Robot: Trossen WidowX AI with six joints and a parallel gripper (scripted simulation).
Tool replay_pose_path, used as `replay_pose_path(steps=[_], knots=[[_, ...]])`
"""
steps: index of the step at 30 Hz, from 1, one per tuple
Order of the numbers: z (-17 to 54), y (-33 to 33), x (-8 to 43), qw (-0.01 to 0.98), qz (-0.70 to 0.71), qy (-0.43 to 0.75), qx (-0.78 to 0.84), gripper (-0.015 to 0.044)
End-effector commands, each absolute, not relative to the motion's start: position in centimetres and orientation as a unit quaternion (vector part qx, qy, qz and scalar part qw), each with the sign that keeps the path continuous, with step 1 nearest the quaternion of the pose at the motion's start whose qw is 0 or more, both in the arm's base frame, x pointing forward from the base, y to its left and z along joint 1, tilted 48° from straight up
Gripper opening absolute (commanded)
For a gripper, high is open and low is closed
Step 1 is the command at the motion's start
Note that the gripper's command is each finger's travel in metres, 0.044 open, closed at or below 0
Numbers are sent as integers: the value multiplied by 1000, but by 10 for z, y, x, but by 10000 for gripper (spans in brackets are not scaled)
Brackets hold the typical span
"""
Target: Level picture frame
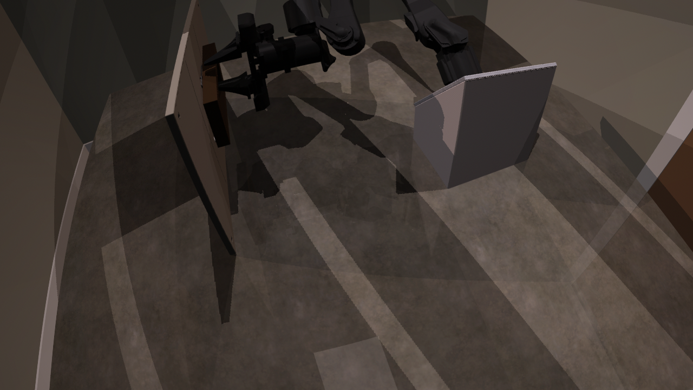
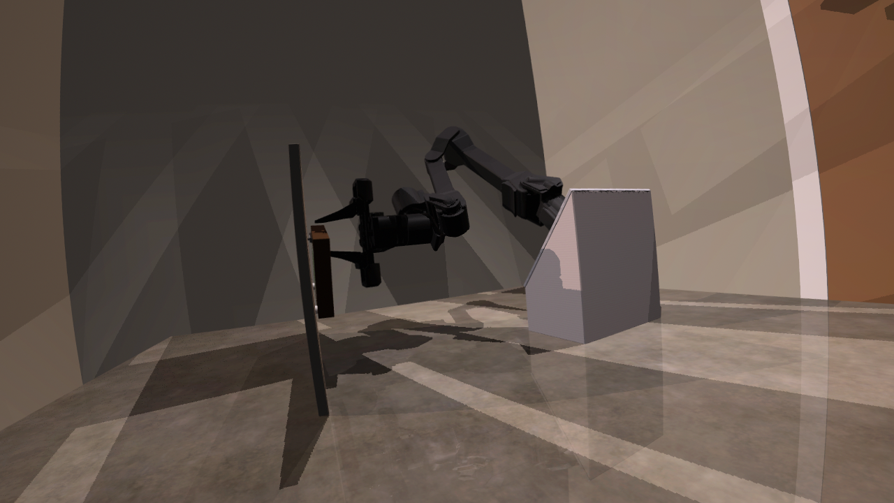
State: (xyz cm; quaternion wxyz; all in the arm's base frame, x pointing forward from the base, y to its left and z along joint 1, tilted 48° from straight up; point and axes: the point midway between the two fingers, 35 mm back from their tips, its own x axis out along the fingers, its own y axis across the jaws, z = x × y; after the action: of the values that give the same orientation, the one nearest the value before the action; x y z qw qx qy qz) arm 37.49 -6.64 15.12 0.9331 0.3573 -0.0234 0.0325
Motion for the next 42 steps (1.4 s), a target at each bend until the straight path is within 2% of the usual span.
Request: replay_pose_path(steps=[1, 8, 14, 26, 42], knots=[[151, -70, 358, 942, 33, -24, 332, 260], [143, -72, 278, 976, 28, -26, 213, 260], [146, -78, 281, 974, 23, -21, 223, 260], [165, -84, 233, 985, 31, 2, 171, 260], [160, -51, 175, 992, 54, 14, 116, 260]])
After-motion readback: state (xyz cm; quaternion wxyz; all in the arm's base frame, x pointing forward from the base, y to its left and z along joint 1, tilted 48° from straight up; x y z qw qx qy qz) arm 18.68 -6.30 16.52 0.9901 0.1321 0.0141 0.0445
